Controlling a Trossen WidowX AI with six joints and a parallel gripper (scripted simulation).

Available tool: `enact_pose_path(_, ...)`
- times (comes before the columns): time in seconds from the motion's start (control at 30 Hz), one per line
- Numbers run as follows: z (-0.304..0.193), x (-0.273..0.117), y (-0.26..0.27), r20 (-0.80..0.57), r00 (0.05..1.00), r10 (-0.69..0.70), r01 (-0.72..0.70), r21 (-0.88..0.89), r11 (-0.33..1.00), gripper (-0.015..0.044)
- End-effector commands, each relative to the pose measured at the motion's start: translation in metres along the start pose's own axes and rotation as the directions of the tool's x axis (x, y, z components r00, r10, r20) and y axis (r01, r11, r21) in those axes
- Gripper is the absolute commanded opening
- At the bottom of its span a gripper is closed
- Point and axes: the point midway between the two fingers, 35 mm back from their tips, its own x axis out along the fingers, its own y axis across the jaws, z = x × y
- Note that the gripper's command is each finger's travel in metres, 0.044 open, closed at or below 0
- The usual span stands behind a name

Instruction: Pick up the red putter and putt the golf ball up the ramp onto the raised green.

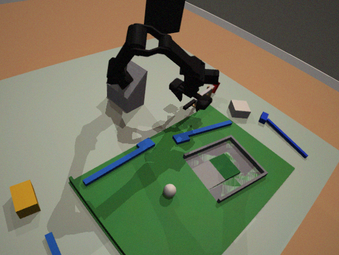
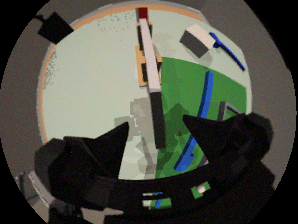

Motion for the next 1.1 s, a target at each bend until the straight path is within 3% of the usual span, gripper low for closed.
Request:
enact_pose_path(0.0, -0.001, 0.003, 0.0, -0.002, 1.0, -0.004, 0.004, -0.006, 1.0, 0.044)
enact_pose_path(0.53, -0.007, 0.024, 0.0, -0.003, 1.0, -0.004, 0.004, -0.006, 1.0, 0.044)
enact_pose_path(1.03, -0.005, 0.021, -0.001, 0.002, 1.0, -0.005, 0.005, 0.0, 1.0, 0.0046)
enact_pose_path(1.07, -0.005, 0.021, -0.001, 0.002, 1.0, -0.005, 0.005, 0.0, 1.0, 0.004)
